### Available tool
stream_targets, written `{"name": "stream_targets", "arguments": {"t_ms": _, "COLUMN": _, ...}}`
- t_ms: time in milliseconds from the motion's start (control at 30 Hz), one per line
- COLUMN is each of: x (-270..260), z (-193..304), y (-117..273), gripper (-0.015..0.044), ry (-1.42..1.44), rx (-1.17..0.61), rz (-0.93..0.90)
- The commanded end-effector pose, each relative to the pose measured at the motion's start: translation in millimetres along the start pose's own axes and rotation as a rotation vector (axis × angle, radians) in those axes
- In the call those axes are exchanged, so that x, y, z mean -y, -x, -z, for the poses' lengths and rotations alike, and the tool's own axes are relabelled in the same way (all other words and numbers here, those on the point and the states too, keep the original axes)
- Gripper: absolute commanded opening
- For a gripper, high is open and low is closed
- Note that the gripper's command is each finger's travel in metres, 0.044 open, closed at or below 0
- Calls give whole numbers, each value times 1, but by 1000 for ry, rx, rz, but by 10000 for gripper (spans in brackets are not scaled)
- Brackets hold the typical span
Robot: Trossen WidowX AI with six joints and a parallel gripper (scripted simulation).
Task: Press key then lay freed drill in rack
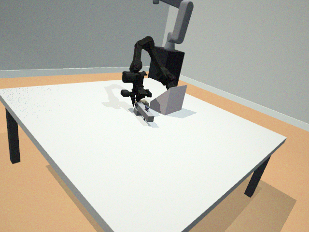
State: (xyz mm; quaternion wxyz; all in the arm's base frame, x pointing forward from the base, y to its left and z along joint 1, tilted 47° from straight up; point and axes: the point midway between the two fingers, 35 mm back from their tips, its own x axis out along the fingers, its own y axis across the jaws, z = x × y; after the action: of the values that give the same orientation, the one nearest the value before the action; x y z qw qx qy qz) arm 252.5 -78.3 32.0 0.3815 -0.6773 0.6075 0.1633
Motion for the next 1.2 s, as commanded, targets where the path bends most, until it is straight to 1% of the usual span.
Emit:
{"name": "stream_targets", "arguments": {"t_ms": 0, "x": -1, "z": 0, "y": 2, "gripper": 0, "ry": 5, "rx": 2, "rz": 0}}
{"name": "stream_targets", "arguments": {"t_ms": 1167, "x": 0, "z": 43, "y": 3, "gripper": 0, "ry": 5, "rx": 0, "rz": 0}}
